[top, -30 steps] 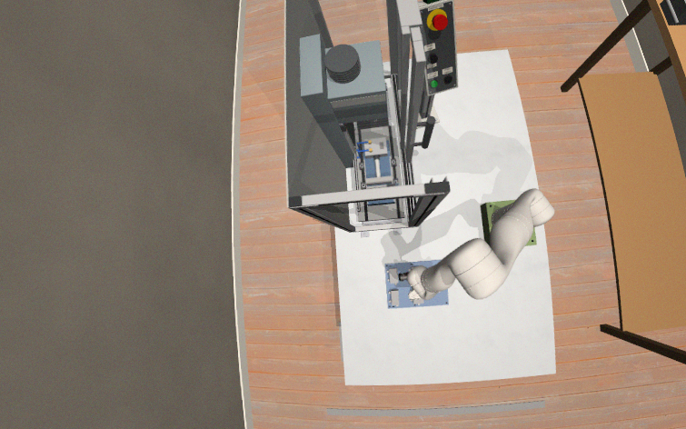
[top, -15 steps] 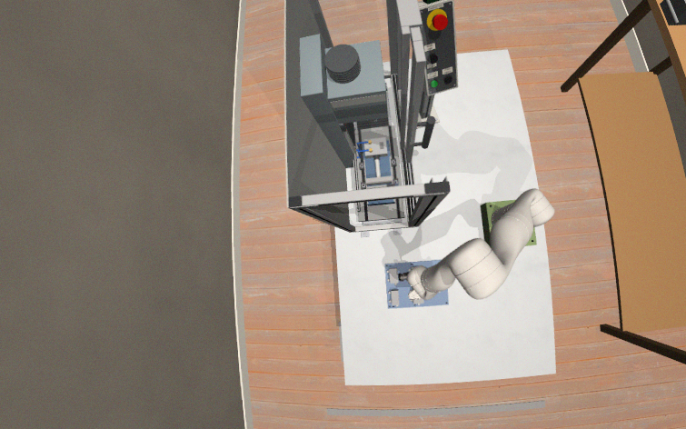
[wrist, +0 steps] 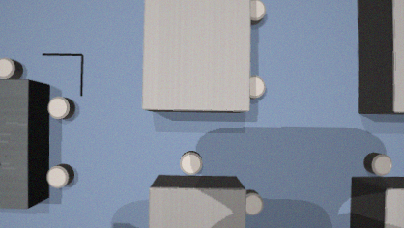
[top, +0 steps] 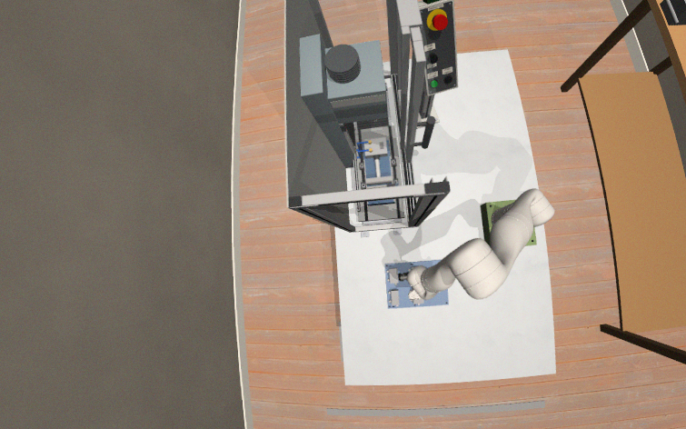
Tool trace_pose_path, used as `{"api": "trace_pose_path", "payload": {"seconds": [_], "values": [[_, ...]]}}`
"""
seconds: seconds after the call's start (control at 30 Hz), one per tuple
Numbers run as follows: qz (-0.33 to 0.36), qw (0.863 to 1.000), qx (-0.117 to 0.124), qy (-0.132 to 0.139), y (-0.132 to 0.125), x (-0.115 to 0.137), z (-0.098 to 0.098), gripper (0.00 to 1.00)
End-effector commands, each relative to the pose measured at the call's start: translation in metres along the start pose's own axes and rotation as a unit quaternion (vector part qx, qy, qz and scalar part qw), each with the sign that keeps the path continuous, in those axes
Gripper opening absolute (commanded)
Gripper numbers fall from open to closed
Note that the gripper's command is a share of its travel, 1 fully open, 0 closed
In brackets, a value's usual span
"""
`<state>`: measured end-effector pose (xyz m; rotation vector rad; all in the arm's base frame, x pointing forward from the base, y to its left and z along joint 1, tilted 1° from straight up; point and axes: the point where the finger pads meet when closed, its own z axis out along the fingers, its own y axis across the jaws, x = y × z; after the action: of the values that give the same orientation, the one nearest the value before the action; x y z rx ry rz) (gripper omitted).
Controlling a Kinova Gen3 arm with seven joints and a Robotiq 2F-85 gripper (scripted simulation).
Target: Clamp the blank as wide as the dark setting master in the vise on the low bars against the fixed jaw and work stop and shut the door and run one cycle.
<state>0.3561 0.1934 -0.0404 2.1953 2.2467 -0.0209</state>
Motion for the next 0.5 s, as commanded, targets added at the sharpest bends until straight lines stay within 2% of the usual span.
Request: {"api": "trace_pose_path", "payload": {"seconds": [0.0,0.23,0.4,0.47], "values": [[0.000,1.000,-0.001,0.000,0.001,0.000,-0.001,1.00],[0.000,1.000,-0.001,0.000,0.001,0.000,-0.001,1.00],[0.000,1.000,-0.001,0.000,0.000,0.000,-0.051,1.00],[0.000,1.000,-0.001,0.000,0.000,0.000,-0.051,1.00]]}}
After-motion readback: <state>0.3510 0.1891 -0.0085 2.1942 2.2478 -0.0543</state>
